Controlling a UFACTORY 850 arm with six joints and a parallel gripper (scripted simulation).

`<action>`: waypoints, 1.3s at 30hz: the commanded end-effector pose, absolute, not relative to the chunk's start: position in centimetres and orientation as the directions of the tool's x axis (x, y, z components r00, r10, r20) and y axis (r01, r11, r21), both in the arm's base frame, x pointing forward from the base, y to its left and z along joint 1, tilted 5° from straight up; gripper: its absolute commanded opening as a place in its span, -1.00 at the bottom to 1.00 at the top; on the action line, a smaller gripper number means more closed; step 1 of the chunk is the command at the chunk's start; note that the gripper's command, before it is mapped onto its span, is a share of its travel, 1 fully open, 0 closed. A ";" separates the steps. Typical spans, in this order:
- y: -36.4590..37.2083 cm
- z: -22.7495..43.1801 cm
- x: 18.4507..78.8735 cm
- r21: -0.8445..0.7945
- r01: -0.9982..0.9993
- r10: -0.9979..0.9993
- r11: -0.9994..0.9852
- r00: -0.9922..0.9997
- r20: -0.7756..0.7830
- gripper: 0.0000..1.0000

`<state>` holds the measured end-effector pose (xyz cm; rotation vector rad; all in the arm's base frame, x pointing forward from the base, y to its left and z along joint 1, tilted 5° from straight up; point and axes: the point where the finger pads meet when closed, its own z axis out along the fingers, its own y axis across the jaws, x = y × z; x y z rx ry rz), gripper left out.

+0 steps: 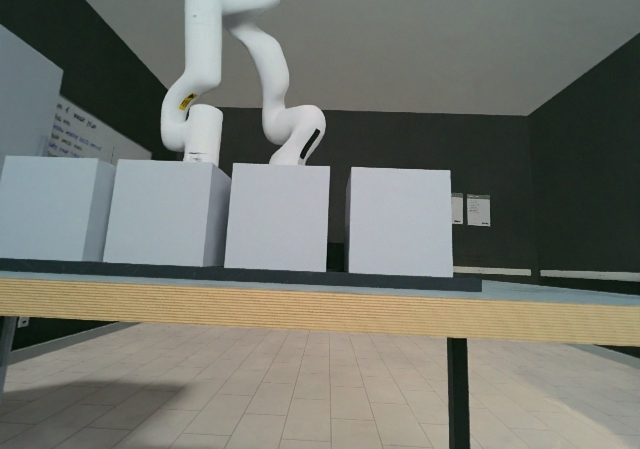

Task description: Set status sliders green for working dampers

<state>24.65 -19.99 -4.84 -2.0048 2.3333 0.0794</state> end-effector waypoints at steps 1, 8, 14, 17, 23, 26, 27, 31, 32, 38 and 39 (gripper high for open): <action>-20.0 -4.8 24.7 -0.004 -0.989 -0.985 0.151 -0.150 -0.082 -1.00; -19.9 -4.8 24.7 -0.004 -0.989 -0.985 0.151 -0.150 -0.082 -1.00; -19.8 -4.8 24.7 -0.004 -0.989 -0.985 0.151 -0.150 -0.082 -1.00; -19.7 -4.8 24.7 -0.004 -0.989 -0.985 0.151 -0.150 -0.082 -1.00; -19.5 -4.8 24.8 -0.004 -0.989 -0.985 0.151 -0.150 -0.082 -1.00; -19.5 -4.8 24.8 -0.004 -0.989 -0.985 0.151 -0.150 -0.082 -1.00; -19.4 -4.8 24.8 -0.004 -0.989 -0.985 0.151 -0.150 -0.082 -1.00; -19.3 -4.8 24.8 -0.004 -0.989 -0.985 0.151 -0.150 -0.082 -1.00; -19.2 -4.8 24.8 -0.004 -0.989 -0.985 0.151 -0.150 -0.082 -1.00; -19.0 -4.7 24.9 -0.004 -0.989 -0.985 0.151 -0.150 -0.082 -1.00; -18.9 -4.7 24.9 -0.004 -0.989 -0.985 0.151 -0.150 -0.082 -1.00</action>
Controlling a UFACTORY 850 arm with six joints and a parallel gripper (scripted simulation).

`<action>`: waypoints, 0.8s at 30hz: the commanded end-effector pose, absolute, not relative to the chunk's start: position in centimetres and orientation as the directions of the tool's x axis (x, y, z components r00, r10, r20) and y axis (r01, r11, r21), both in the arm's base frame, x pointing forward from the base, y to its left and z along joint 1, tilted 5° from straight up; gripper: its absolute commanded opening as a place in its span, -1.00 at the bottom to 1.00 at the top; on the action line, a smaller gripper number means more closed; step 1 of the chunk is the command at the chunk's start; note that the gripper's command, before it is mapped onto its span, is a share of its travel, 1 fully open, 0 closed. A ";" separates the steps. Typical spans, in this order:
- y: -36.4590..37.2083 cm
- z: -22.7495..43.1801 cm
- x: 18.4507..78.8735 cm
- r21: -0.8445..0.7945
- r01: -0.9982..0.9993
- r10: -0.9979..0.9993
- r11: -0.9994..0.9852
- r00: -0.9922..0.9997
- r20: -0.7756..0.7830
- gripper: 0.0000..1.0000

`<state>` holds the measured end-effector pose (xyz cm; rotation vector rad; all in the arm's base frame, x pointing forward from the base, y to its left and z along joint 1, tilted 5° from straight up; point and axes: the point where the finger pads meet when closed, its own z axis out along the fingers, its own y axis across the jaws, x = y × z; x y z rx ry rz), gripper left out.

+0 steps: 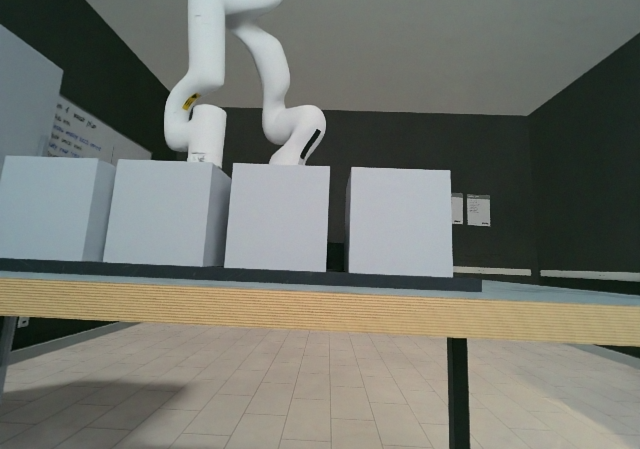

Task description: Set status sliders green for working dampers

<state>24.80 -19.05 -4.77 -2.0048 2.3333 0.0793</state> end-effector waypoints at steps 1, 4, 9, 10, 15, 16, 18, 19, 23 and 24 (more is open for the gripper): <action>-18.9 -4.7 24.9 -0.004 -0.989 -0.985 0.151 -0.150 -0.082 -1.00; -18.8 -4.7 24.9 -0.004 -0.989 -0.985 0.151 -0.150 -0.082 -1.00; -18.5 -4.7 24.9 -0.004 -0.989 -0.985 0.151 -0.150 -0.082 -1.00; -18.5 -4.7 24.9 -0.004 -0.989 -0.985 0.151 -0.150 -0.082 -1.00; -18.2 -4.7 25.0 -0.004 -0.989 -0.985 0.151 -0.150 -0.082 -1.00; -18.1 -4.7 25.0 -0.004 -0.989 -0.985 0.151 -0.150 -0.082 -1.00; -18.1 -4.7 25.0 -0.004 -0.989 -0.985 0.151 -0.150 -0.082 -1.00; -18.1 -4.7 25.0 -0.004 -0.989 -0.985 0.151 -0.150 -0.082 -1.00; -17.8 -4.6 25.0 -0.004 -0.989 -0.985 0.151 -0.150 -0.082 -1.00; -17.8 -4.6 25.0 -0.004 -0.989 -0.985 0.151 -0.150 -0.082 -1.00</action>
